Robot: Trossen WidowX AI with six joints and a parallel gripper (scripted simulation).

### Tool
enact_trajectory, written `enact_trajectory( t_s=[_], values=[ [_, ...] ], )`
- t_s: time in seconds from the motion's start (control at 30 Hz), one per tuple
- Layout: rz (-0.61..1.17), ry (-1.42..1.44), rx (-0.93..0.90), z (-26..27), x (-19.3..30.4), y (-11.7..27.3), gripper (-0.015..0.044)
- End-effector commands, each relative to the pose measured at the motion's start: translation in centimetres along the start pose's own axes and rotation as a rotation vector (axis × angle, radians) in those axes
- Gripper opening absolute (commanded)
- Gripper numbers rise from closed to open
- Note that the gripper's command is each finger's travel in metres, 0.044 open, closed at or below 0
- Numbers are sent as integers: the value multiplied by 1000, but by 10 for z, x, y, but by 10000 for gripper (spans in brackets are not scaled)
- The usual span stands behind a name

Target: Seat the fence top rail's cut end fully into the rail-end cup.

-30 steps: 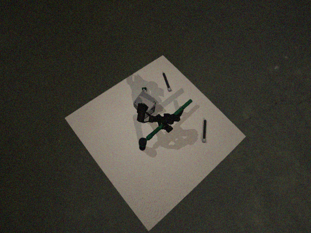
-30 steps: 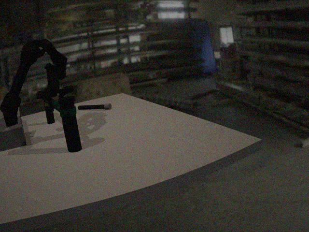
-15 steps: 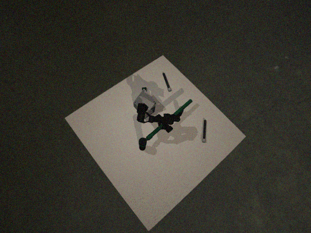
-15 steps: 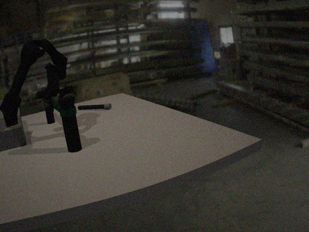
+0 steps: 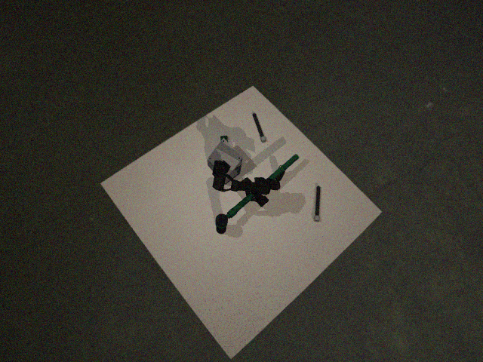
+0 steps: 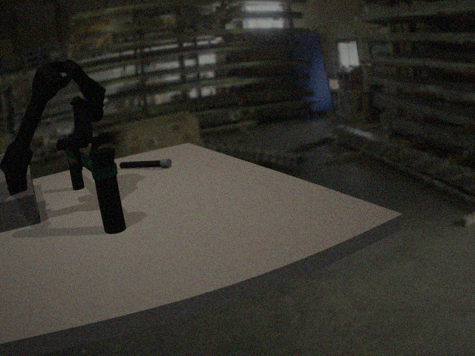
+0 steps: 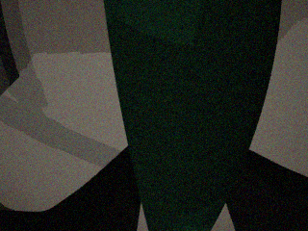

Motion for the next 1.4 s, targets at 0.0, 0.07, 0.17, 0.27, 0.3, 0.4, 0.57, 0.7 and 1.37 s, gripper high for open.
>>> enact_trajectory(
  t_s=[0.0,0.07,0.17,0.27,0.3,0.4,0.57,0.7,1.37],
  values=[
    [30,-3,27,-2,10,7,0],
    [30,-3,27,-2,10,7,0],
    [-3,0,-2,0,1,1,0],
    [-3,0,-2,0,1,1,0],
    [-3,0,-2,0,1,1,0],
    [-3,0,-2,-1,0,1,0],
    [-3,0,-2,-1,-2,4,0],
    [-4,0,-2,-1,-3,6,0],
    [5,8,-11,0,4,2,0]
  ],
)
Point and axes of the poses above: the point midway between the two fingers, 35 mm back from their tips, its own y axis back along the fingers, its own z axis across the jaws, x = y × z, the point moved 9 cm from there along y, back along the fingers, and after that the axes turned 12 degrees about y, right-handed, at the moved point
